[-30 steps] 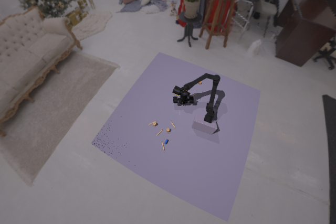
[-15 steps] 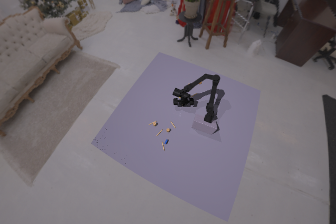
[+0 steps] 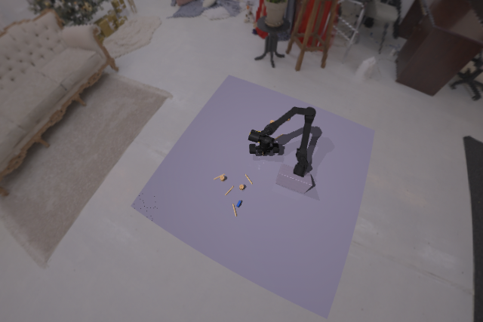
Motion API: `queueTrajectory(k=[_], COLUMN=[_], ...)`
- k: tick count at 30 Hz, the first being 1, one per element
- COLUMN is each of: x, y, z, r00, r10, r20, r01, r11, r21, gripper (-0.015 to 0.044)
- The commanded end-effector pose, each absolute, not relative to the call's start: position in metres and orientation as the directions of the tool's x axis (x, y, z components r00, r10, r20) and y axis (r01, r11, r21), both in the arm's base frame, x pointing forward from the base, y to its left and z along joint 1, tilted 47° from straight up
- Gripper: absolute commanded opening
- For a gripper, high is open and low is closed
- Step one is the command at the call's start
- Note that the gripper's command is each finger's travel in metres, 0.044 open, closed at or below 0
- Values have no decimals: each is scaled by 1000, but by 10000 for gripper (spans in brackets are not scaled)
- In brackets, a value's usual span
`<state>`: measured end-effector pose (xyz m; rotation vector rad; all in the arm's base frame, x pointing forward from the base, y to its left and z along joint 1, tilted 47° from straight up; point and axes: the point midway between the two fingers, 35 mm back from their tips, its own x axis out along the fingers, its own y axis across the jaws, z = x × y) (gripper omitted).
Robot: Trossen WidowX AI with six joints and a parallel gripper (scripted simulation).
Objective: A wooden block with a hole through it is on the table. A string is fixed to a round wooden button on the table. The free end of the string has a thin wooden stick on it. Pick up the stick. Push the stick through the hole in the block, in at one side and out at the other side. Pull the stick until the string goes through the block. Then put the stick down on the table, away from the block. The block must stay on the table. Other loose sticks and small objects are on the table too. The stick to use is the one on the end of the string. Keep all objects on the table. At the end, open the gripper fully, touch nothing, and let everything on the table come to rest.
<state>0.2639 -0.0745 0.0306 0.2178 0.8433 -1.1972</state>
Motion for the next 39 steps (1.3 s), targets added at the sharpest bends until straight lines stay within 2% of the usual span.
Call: queueTrajectory(k=[1,39], x=[261,243], y=[-72,-51], z=[26,2], r00=[108,110], r10=[-728,-721], r20=[-677,-684], r01=[869,722], r11=[400,531], r21=[-292,-443], gripper=[0,0])
